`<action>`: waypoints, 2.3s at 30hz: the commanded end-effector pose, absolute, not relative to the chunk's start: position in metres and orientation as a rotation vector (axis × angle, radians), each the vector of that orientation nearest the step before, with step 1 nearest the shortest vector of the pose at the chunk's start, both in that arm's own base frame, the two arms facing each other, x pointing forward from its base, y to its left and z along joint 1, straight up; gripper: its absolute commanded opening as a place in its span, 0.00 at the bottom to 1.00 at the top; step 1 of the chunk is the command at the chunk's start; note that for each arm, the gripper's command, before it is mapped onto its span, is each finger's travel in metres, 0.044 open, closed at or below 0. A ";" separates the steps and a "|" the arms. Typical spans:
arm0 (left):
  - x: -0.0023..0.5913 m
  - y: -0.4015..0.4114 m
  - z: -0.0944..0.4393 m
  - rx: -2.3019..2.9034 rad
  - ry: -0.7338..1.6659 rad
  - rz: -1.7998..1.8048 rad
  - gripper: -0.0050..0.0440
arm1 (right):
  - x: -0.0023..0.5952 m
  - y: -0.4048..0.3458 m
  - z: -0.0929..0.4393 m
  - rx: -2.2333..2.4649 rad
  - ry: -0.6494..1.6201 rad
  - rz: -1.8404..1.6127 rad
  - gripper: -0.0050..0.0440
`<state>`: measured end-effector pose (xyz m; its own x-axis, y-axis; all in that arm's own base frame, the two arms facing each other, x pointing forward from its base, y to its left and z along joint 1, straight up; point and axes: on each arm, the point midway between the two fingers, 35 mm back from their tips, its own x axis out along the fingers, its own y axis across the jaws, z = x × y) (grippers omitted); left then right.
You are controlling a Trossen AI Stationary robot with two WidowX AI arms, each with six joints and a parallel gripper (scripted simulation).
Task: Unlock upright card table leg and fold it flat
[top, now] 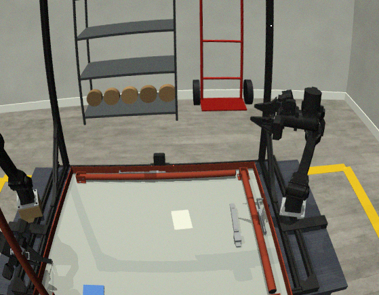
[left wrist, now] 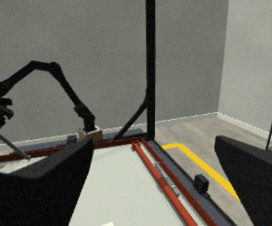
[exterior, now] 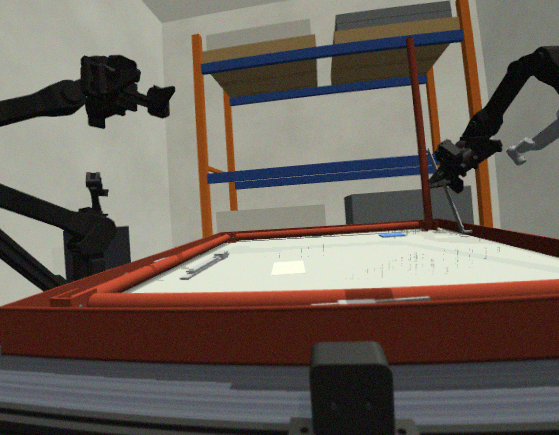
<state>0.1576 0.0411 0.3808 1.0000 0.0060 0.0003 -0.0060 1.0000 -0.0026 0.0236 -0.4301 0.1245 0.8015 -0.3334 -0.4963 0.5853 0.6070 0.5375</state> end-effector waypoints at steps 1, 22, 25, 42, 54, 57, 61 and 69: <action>0.158 0.040 0.381 0.000 0.000 0.000 0.92 | 0.026 -0.424 0.114 0.758 0.369 -0.544 0.10; 0.158 0.040 0.381 0.000 0.000 0.000 0.92 | 0.032 -0.408 0.090 0.758 0.369 -0.544 0.10; 0.158 0.040 0.381 0.000 0.000 0.000 0.92 | 0.032 -0.408 0.090 0.758 0.369 -0.544 0.10; 0.158 0.040 0.381 0.000 0.000 0.000 0.92 | 0.035 -0.402 0.095 0.690 0.373 -0.563 0.10; 0.158 0.040 0.381 0.000 0.000 0.000 0.92 | 0.038 -0.395 0.099 0.624 0.377 -0.581 0.10; 0.158 0.040 0.381 0.000 0.000 0.000 0.92 | 0.038 -0.393 0.100 0.606 0.378 -0.586 0.10; 0.158 0.040 0.381 0.000 0.000 0.000 0.92 | 0.038 -0.393 0.100 0.601 0.378 -0.587 0.10; 0.158 0.040 0.381 0.000 0.000 0.000 0.92 | 0.039 -0.390 0.102 0.578 0.379 -0.593 0.10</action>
